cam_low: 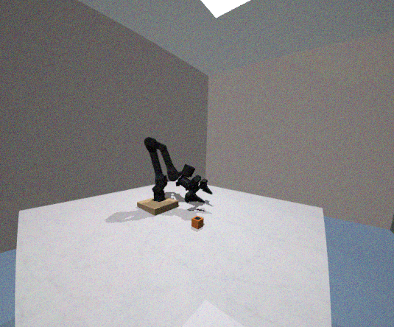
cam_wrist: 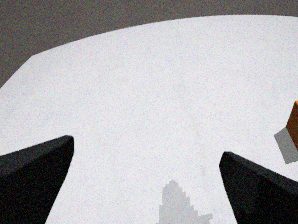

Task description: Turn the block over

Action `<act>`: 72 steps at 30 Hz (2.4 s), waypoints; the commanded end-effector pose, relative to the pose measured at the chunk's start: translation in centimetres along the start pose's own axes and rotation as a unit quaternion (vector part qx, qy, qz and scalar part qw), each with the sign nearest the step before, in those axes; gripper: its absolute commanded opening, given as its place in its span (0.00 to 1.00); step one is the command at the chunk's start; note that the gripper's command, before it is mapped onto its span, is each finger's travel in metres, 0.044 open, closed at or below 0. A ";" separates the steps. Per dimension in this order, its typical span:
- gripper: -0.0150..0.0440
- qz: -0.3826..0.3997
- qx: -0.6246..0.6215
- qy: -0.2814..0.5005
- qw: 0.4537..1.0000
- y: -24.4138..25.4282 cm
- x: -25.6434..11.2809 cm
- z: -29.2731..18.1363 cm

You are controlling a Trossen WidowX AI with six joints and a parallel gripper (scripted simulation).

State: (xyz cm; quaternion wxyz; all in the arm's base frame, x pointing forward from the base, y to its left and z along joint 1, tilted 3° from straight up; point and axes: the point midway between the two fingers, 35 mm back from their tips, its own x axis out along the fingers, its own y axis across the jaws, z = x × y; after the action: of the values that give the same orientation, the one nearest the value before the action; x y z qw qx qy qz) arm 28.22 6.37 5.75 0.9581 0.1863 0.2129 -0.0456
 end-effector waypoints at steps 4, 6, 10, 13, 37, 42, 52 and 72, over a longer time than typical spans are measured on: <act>1.00 -0.035 -0.032 0.037 0.998 -0.4 2.0 0.7; 1.00 -0.061 -0.055 0.069 0.994 -1.0 3.4 1.3; 1.00 -0.105 -0.092 0.139 0.980 -2.6 5.6 2.7; 1.00 -0.132 -0.110 0.195 0.966 -4.0 6.8 4.0; 1.00 -0.151 -0.084 0.523 0.834 -14.0 3.5 12.2; 1.00 -0.151 -0.084 0.523 0.834 -14.1 3.6 12.1; 1.00 -0.151 -0.084 0.523 0.834 -15.4 5.1 8.8; 1.00 -0.151 -0.084 0.523 0.834 -16.5 6.5 6.1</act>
State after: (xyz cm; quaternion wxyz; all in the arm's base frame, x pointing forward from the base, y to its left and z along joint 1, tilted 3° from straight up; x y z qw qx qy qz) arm 33.97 -11.35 3.36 0.7001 0.0658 0.7076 -0.0704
